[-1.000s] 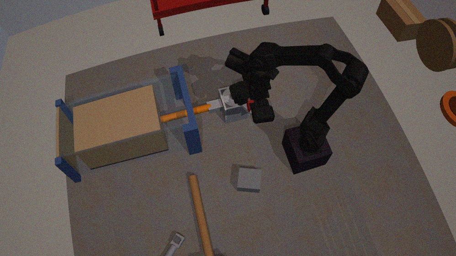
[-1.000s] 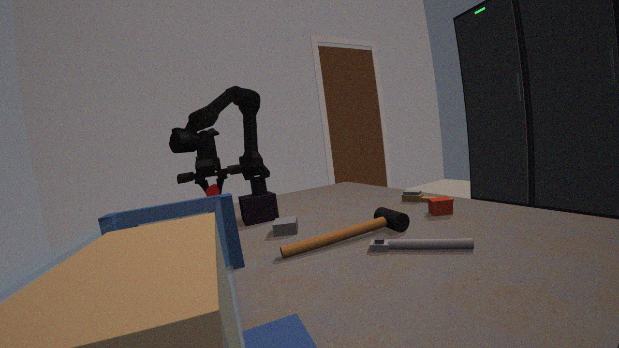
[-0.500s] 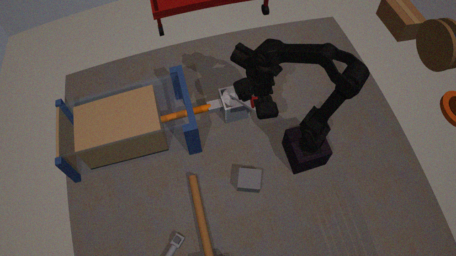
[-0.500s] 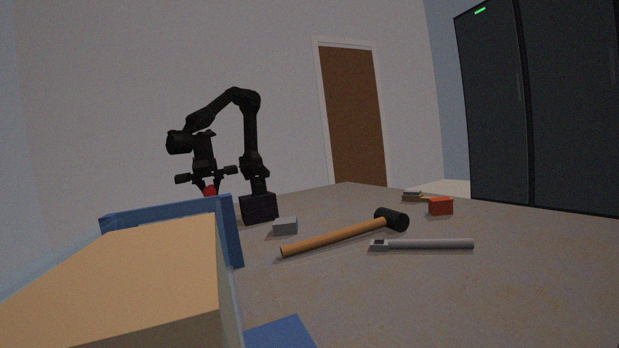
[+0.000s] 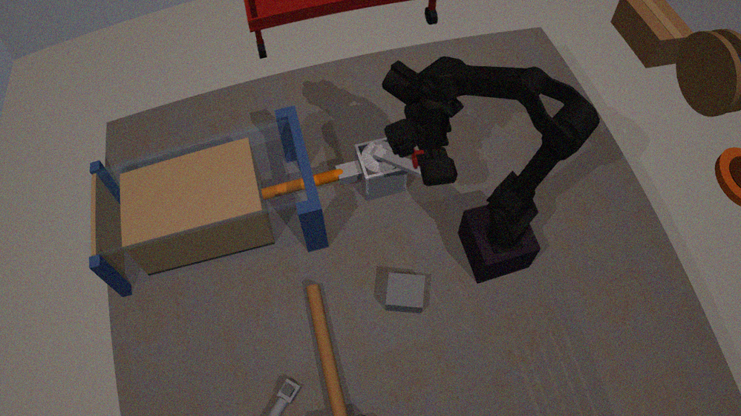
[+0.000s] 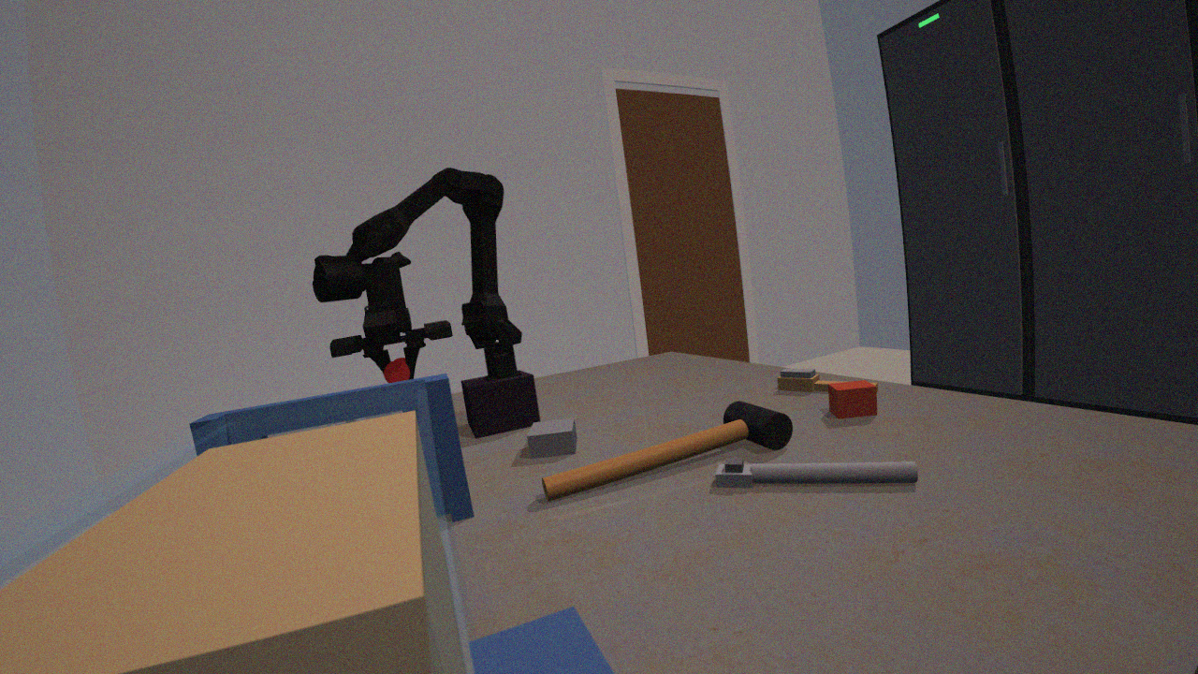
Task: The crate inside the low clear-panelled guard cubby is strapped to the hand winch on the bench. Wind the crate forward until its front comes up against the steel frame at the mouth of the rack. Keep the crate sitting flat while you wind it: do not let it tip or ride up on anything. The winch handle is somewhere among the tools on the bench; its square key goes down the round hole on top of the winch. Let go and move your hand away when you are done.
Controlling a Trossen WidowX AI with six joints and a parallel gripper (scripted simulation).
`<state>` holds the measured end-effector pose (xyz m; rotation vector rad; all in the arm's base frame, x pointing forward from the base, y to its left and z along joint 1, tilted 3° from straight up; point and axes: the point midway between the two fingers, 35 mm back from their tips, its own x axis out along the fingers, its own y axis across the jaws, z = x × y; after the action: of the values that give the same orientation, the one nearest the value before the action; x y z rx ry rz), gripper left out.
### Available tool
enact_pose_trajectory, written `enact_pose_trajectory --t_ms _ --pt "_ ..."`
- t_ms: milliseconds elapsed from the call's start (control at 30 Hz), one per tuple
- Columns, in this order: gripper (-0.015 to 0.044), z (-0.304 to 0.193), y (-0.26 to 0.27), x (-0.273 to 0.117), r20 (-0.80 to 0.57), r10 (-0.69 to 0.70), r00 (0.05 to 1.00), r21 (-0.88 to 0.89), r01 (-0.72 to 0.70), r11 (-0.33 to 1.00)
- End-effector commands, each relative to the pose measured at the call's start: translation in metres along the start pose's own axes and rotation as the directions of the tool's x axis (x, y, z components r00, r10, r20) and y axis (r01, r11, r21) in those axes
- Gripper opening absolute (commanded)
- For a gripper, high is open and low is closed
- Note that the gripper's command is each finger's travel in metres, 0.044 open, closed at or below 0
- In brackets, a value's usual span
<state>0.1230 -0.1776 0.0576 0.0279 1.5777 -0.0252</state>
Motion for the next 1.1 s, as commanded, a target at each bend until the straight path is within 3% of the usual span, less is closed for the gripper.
enact_pose_trajectory --t_ms 0,1067 --pt "0.0000 -0.007 -0.013 0.001 -0.026 -0.028 0.999 0.013 0.029 1.000" --pt "0.0000 -0.018 -0.053 0.000 -0.028 -0.032 0.999 0.013 0.032 0.999"
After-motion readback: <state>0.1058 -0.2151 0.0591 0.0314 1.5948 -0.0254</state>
